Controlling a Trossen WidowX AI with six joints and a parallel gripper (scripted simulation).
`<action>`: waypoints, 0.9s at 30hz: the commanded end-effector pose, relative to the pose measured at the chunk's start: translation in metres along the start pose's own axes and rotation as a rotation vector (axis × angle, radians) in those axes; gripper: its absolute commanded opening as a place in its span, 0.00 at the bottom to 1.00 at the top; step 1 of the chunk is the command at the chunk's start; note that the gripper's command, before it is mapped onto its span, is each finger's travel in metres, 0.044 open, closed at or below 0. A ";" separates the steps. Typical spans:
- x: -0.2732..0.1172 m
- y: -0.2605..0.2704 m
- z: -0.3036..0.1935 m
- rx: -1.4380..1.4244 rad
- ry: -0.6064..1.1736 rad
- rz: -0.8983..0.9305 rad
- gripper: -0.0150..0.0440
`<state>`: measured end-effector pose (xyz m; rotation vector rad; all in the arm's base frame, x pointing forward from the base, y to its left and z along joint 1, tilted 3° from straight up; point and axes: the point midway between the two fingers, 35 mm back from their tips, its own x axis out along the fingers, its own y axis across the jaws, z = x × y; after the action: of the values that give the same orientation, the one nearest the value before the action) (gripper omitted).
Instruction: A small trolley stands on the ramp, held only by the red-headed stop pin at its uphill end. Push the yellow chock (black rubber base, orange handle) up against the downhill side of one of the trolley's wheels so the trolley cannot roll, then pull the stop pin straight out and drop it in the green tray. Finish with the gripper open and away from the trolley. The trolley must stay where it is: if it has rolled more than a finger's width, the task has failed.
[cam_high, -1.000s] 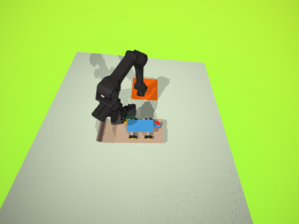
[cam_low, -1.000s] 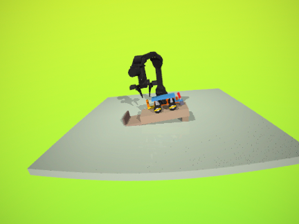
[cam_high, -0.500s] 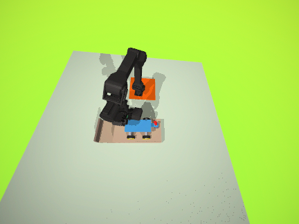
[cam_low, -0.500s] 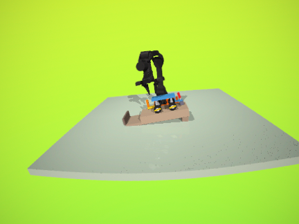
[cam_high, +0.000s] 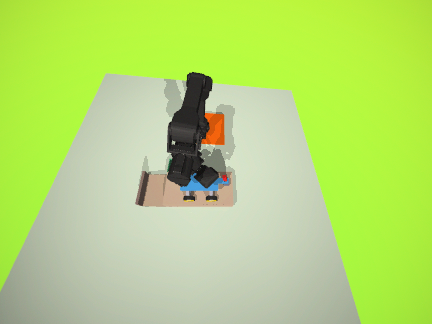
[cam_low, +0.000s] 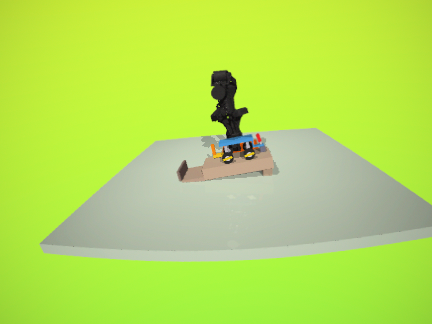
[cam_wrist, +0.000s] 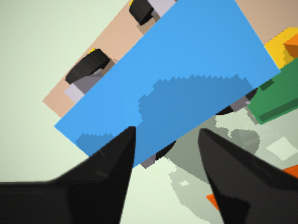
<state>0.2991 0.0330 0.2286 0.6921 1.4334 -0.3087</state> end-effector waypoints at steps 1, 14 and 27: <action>0.000 0.014 -0.010 0.150 0.027 0.009 0.58; 0.001 0.053 -0.048 0.640 0.111 -0.010 0.58; 0.001 0.065 -0.063 0.808 0.138 -0.031 0.58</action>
<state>0.2872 0.1197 0.2437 1.3493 1.4326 -0.8964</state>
